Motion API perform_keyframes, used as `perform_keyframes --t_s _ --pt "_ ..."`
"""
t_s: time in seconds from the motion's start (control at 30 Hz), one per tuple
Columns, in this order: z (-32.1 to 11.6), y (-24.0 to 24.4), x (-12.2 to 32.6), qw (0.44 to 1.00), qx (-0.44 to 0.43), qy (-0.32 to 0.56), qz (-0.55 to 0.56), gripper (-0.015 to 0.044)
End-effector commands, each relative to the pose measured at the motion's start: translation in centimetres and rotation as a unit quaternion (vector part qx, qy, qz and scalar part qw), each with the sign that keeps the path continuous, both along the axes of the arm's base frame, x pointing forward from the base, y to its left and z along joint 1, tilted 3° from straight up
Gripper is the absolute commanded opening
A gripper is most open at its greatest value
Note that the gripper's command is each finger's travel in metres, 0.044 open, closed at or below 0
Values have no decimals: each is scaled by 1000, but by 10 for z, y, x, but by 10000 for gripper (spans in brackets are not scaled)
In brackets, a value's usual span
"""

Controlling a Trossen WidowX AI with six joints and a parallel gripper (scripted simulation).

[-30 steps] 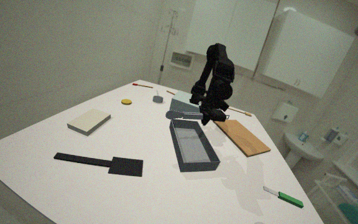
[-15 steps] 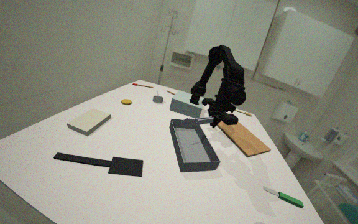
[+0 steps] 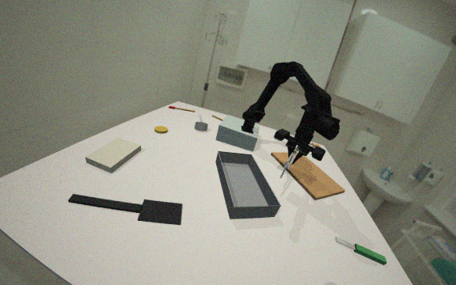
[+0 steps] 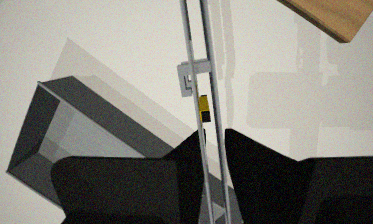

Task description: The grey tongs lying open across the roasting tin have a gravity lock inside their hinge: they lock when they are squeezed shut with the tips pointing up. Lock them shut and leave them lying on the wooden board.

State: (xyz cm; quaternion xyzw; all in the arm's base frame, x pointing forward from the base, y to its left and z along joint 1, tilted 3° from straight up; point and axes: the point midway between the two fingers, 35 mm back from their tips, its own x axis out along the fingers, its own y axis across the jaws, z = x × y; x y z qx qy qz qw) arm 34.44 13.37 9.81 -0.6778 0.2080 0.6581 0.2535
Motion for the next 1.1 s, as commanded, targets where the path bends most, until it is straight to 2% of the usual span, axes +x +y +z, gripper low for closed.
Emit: perform_keyframes --t_s 0.0,0.23,0.6,1.07 --pt "5 17 -6 999 -2 -9 48 -150" --pt "7 52 -24 989 -4 -14 147 -150" --pt "7 78 -39 977 -6 -18 214 -150" --pt "9 146 -94 908 -13 -27 418 -150"
